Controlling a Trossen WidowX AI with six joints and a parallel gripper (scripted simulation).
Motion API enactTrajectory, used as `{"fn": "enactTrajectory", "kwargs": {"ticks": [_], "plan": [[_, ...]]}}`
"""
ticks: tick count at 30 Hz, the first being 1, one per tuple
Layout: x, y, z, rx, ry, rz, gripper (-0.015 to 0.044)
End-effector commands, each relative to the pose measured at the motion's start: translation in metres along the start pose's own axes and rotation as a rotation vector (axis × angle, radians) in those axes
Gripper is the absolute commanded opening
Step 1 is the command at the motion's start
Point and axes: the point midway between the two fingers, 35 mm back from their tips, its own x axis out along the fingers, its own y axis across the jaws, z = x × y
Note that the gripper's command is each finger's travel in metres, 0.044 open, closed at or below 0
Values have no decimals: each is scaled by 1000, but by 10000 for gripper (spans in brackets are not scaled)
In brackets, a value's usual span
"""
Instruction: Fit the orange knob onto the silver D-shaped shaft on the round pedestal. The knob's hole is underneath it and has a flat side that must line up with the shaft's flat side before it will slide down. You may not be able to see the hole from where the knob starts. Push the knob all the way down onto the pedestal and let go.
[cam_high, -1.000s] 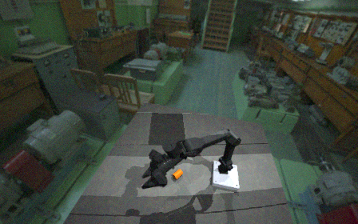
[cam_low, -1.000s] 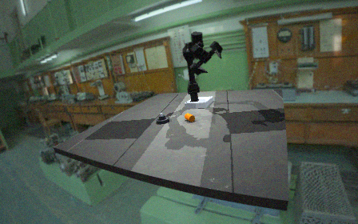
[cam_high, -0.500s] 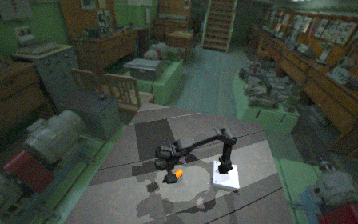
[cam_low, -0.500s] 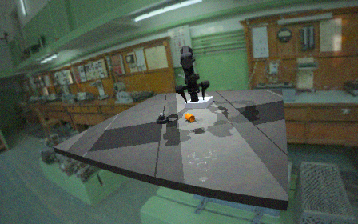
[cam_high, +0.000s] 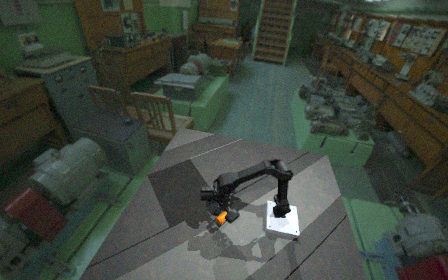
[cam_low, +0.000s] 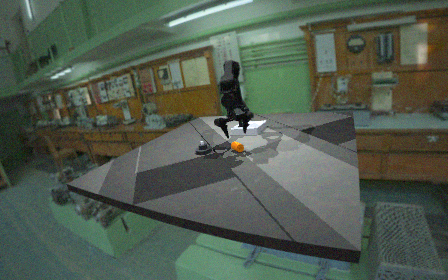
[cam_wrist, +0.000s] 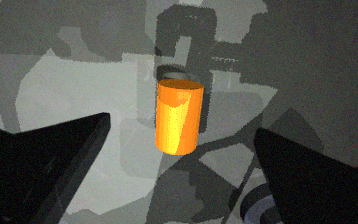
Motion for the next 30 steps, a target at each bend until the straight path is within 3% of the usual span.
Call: {"fn": "enactTrajectory", "kwargs": {"ticks": [1, 5, 30], "plan": [[3, 2, -3, -16, 18, 6, 440], [25, 2, -3, -16, 18, 6, 440], [59, 3, -3, -16, 18, 6, 440]]}}
